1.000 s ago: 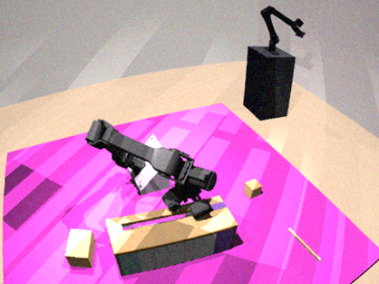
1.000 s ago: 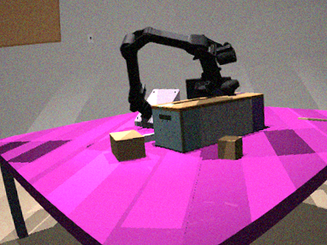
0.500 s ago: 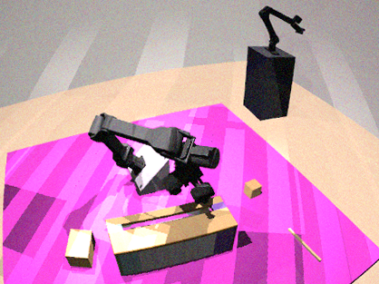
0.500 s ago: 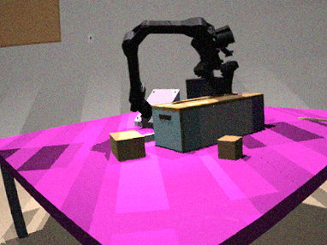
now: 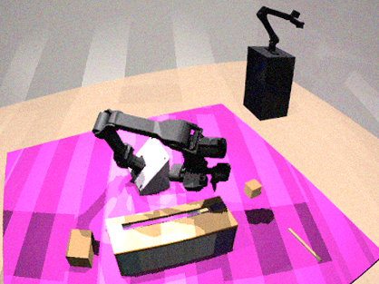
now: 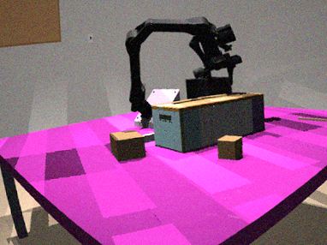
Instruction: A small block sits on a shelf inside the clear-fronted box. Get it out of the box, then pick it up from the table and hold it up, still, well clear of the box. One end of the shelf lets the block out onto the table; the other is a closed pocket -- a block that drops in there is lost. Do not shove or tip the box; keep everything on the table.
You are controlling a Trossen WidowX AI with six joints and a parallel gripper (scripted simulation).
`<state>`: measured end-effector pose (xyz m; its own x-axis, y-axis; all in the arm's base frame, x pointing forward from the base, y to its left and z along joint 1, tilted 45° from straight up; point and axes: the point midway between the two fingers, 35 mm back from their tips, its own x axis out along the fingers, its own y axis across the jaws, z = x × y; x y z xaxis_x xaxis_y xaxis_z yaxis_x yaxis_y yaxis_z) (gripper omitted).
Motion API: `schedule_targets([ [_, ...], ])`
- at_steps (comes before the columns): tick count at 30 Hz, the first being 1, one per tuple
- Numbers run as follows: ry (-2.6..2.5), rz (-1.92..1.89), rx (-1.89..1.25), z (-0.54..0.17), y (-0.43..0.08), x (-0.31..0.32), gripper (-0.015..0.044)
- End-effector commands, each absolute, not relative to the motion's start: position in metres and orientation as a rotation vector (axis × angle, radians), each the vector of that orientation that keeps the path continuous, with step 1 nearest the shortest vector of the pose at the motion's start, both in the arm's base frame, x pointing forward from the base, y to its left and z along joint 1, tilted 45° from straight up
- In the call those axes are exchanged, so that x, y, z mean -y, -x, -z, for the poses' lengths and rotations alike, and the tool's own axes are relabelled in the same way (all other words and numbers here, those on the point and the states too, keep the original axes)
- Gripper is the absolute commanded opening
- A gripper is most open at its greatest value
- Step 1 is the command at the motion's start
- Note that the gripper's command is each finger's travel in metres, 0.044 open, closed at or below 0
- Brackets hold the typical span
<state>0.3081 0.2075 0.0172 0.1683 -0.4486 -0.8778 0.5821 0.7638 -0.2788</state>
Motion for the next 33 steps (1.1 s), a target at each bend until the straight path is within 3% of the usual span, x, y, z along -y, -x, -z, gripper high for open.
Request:
schedule_targets([
  [1, 0.416, 0.377, -1.311, -0.013, -0.302, -0.211, 0.0285],
  [17, 1.706, -0.496, -1.345, -0.007, -0.288, -0.219, 0.0285],
  [33, 2.669, -1.267, -1.110, -0.004, -0.277, -0.226, 0.0285],
])
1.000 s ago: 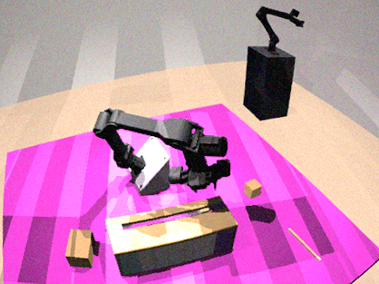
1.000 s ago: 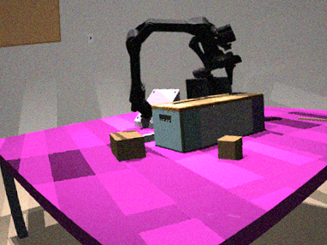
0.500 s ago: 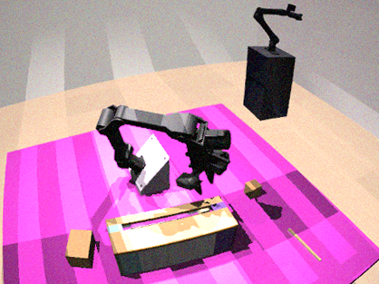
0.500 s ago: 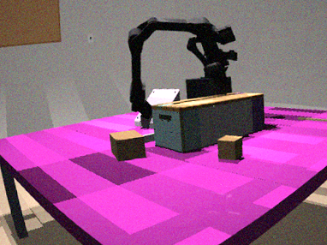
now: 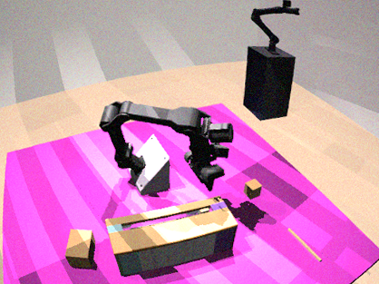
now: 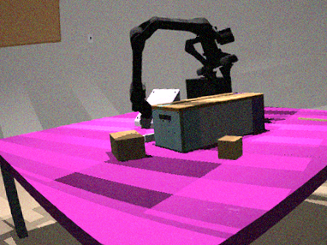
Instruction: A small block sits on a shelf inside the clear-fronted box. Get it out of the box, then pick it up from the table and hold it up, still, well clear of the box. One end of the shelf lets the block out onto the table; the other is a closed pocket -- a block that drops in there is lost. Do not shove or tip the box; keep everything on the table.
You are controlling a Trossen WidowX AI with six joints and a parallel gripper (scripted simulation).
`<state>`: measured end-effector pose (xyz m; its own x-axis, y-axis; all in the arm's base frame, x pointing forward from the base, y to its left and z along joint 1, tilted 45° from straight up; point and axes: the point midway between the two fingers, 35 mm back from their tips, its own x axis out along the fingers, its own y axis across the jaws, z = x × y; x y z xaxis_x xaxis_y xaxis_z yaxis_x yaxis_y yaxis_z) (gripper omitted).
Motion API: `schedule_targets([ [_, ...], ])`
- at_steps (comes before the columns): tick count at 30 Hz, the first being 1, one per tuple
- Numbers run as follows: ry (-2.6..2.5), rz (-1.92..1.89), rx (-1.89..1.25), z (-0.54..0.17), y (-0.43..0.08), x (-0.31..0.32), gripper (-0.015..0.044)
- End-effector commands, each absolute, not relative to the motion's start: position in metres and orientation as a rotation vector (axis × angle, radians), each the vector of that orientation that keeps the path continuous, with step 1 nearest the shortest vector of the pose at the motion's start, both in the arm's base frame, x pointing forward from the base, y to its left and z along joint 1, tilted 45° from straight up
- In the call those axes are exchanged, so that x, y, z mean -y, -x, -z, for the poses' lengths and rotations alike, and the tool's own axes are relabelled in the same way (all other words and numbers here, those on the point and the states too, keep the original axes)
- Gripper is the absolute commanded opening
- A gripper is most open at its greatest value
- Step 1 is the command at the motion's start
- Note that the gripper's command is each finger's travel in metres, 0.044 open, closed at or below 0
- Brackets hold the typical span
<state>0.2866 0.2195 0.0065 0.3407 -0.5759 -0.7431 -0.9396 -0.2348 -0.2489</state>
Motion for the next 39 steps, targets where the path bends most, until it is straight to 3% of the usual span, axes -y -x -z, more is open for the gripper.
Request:
schedule_targets([
  [1, 2.726, -1.321, -1.085, -0.004, -0.277, -0.226, 0.0285],
  [11, 3.202, -1.858, -0.780, -0.003, -0.271, -0.230, 0.0285],
  [27, 3.206, -1.863, -0.777, -0.001, -0.272, -0.229, 0.0285],
  [34, 3.207, -1.860, -0.780, 0.057, -0.282, -0.169, 0.0285],
  [39, 3.209, -1.860, -0.781, 0.062, -0.282, -0.162, 0.0285],
])
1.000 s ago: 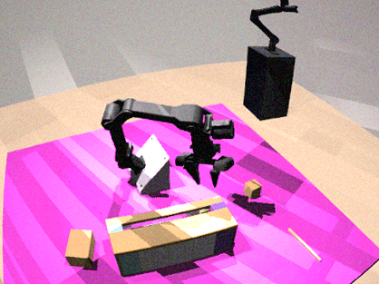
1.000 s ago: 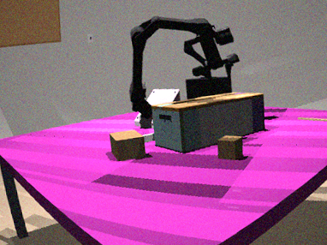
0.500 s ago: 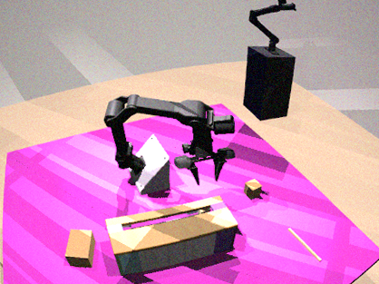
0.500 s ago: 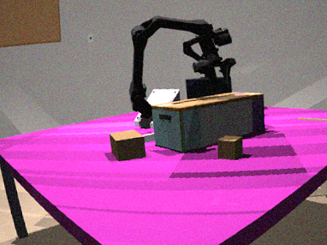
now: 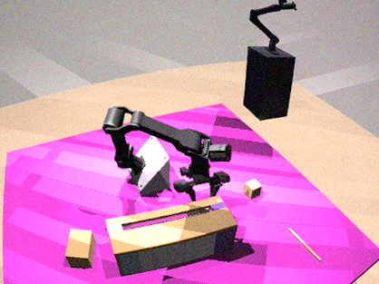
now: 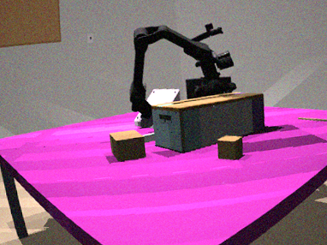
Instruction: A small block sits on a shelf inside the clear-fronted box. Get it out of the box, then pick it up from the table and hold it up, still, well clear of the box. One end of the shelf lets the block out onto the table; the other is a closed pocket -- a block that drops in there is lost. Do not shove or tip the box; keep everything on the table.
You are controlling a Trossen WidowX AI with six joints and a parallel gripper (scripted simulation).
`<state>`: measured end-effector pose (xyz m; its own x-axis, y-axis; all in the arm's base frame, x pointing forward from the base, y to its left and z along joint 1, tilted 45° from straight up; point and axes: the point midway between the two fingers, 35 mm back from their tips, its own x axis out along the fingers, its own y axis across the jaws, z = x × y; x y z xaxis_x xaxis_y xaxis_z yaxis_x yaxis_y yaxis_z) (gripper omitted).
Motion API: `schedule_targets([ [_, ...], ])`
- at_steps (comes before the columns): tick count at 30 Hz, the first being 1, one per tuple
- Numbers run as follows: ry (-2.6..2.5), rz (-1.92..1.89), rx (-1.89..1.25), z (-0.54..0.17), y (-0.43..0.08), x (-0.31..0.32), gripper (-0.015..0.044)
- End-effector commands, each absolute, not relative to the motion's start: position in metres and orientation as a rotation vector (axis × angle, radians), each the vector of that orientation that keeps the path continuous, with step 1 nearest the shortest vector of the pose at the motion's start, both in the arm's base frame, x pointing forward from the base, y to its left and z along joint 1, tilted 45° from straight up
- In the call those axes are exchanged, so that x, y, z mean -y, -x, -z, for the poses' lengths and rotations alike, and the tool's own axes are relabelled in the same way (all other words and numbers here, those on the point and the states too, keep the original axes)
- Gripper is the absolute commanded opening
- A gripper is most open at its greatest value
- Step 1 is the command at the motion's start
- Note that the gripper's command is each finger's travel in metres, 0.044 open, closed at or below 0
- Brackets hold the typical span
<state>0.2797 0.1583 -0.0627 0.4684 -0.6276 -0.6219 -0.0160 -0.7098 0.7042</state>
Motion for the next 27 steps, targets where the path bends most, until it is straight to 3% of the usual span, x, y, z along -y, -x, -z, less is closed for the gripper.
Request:
schedule_targets([
  [1, -2.111, 1.223, 0.514, 0.062, -0.282, -0.162, 0.0285],
  [27, -2.111, 1.223, 0.514, 0.091, -0.286, -0.138, 0.0285],
])
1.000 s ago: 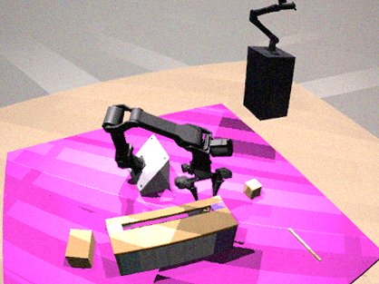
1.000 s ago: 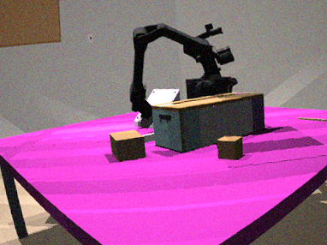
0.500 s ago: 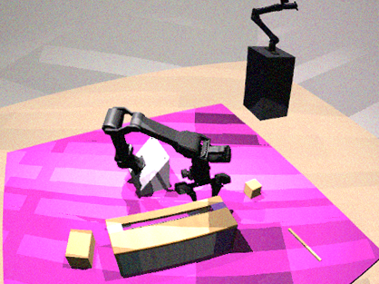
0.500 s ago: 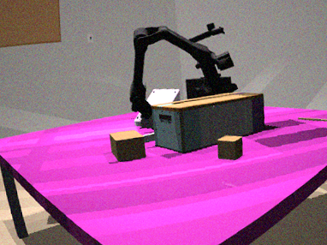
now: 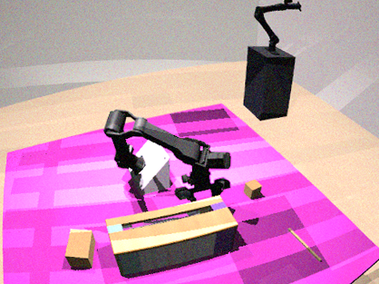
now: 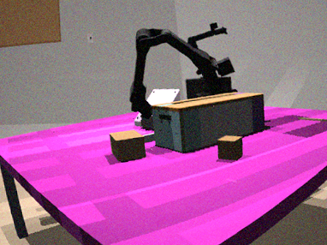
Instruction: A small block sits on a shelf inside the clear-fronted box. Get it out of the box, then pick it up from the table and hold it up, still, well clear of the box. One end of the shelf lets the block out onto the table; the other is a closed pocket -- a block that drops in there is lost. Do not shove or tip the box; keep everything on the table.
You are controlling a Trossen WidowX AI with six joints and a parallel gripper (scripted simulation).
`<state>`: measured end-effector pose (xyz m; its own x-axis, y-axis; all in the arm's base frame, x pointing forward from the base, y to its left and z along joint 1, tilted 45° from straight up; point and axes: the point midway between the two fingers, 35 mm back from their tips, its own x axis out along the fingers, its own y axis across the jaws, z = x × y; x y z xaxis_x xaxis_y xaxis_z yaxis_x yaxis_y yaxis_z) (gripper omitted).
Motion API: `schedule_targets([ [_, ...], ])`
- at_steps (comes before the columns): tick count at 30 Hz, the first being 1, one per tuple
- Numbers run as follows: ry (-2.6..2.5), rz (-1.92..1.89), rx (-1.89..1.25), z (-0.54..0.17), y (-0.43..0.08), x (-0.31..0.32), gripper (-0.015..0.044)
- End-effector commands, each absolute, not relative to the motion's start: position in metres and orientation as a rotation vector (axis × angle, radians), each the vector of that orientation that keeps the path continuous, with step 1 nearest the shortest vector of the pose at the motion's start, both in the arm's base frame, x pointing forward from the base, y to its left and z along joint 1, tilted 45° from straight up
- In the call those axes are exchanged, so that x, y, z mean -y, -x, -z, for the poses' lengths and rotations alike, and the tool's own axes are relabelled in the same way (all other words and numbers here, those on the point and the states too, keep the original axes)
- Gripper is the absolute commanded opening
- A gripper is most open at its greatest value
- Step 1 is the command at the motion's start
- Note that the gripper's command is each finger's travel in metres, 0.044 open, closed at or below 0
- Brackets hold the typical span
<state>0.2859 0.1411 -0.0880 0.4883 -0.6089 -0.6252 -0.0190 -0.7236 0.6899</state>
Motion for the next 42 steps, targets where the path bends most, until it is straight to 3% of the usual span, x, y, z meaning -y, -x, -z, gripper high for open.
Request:
schedule_targets([
  [1, -2.111, 1.223, 0.514, 0.092, -0.286, -0.137, 0.0285],
  [16, -2.110, 1.221, 0.515, 0.107, -0.286, -0.122, 0.0285],
  [23, -2.110, 1.221, 0.515, 0.107, -0.286, -0.122, 0.0101],
  [26, -2.110, 1.221, 0.515, 0.107, -0.286, -0.122, 0.0081],
  [29, -2.111, 1.223, 0.515, 0.102, -0.286, -0.128, 0.0003],
  [42, -2.110, 1.229, 0.509, 0.062, -0.280, -0.166, 0.0000],
])
